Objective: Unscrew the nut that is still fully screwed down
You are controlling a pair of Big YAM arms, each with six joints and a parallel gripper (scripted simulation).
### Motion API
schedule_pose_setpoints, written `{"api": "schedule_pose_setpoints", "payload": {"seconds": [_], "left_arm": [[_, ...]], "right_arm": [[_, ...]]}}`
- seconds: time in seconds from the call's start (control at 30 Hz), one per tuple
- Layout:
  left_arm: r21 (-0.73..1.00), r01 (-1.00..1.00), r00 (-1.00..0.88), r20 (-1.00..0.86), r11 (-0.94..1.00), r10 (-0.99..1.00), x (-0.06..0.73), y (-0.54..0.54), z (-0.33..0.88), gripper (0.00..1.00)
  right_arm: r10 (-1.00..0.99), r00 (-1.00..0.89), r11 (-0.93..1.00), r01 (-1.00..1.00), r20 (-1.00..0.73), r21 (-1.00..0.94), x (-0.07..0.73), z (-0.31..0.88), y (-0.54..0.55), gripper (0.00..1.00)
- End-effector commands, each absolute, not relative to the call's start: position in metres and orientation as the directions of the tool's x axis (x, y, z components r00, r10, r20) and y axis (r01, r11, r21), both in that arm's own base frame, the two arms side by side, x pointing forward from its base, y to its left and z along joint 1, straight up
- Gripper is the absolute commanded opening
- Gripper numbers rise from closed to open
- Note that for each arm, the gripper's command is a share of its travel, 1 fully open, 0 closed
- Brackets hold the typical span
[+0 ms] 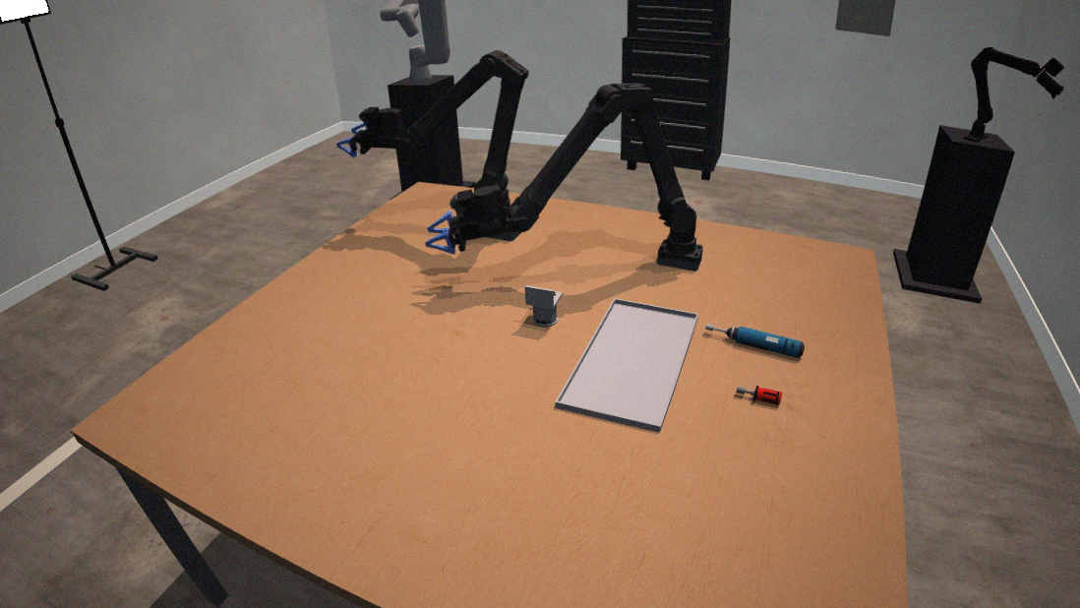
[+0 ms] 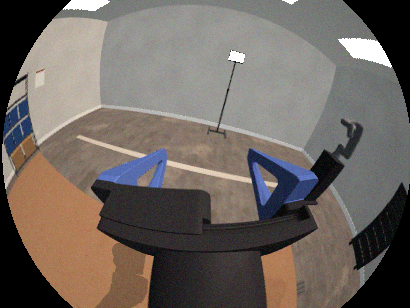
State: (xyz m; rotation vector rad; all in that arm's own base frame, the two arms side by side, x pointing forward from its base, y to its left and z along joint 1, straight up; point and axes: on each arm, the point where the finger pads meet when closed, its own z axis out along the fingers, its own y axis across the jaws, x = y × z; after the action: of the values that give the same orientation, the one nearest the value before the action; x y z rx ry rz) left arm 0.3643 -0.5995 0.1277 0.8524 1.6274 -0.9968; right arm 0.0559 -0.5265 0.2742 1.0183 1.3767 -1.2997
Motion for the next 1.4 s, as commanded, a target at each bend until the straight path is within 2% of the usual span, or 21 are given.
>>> {"api": "schedule_pose_setpoints", "payload": {"seconds": [0.0, 0.07, 0.3, 0.43, 0.63, 1.0, 1.2, 1.37], "left_arm": [[-0.221, 0.901, -0.255, -0.966, 0.373, 0.044, 0.354, -0.63, 0.143, 0.65], [-0.225, 0.893, -0.249, -0.968, 0.39, 0.012, 0.365, -0.62, 0.171, 0.65], [-0.297, 0.758, -0.411, -0.909, 0.581, 0.072, 0.445, -0.533, 0.11, 0.65], [-0.318, 0.685, -0.453, -0.89, 0.655, 0.042, 0.501, -0.506, 0.115, 0.65], [-0.324, 0.688, -0.441, -0.897, 0.649, 0.02, 0.498, -0.506, 0.143, 0.65], [-0.378, 0.382, -0.629, -0.775, 0.843, -0.063, 0.592, -0.359, 0.09, 0.65], [-0.387, 0.387, -0.614, -0.785, 0.837, -0.079, 0.588, -0.359, 0.117, 0.65], [-0.394, 0.199, -0.7, -0.698, 0.897, -0.152, 0.594, -0.269, 0.081, 0.65]], "right_arm": [[-0.075, -0.196, 0.08, 0.976, -0.978, -0.201, 0.057, 0.293, -0.533, 1.0], [-0.075, -0.196, 0.08, 0.976, -0.978, -0.201, 0.057, 0.293, -0.533, 1.0], [-0.075, -0.196, 0.08, 0.976, -0.978, -0.201, 0.057, 0.293, -0.533, 1.0], [-0.075, -0.196, 0.08, 0.976, -0.978, -0.201, 0.057, 0.293, -0.533, 1.0], [-0.075, -0.196, 0.08, 0.976, -0.978, -0.201, 0.057, 0.293, -0.533, 1.0], [-0.075, -0.196, 0.08, 0.976, -0.978, -0.201, 0.057, 0.293, -0.533, 1.0], [-0.075, -0.196, 0.08, 0.976, -0.978, -0.201, 0.057, 0.293, -0.533, 1.0], [-0.075, -0.196, 0.08, 0.976, -0.978, -0.201, 0.057, 0.293, -0.533, 1.0]]}}
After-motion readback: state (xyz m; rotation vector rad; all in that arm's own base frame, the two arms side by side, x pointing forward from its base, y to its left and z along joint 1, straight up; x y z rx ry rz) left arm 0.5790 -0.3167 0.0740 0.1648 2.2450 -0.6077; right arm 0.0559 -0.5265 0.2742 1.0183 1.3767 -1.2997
